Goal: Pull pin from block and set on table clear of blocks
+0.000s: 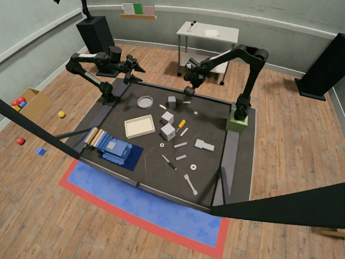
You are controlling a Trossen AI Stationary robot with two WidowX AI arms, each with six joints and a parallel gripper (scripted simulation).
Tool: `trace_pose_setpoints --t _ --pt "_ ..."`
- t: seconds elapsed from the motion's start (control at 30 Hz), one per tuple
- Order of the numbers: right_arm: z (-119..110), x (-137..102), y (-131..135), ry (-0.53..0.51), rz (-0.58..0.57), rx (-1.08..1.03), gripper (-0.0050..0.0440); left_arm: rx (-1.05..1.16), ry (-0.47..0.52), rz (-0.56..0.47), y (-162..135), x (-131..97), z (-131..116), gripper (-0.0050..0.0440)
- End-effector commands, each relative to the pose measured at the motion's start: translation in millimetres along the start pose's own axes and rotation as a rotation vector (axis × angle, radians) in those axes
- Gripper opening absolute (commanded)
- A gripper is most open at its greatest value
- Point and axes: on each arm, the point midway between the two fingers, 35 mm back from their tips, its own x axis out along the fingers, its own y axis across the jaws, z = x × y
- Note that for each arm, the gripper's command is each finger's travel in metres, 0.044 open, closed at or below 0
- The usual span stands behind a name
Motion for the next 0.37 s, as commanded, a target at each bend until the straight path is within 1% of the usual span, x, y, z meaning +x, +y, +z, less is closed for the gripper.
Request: trace_pose_setpoints --t 0.0,0.33 --pt "9.0 -6.8 0.5 -0.033 0.003 0.008 0.0400 -0.003 -0.022 0.005 1.2 -3.4 7.2 0.0400" --pt "8.8 -6.8 0.5 -0.032 0.002 0.003 0.0400 -0.003 -0.022 0.005 1.2 -3.4 7.2 0.0400"
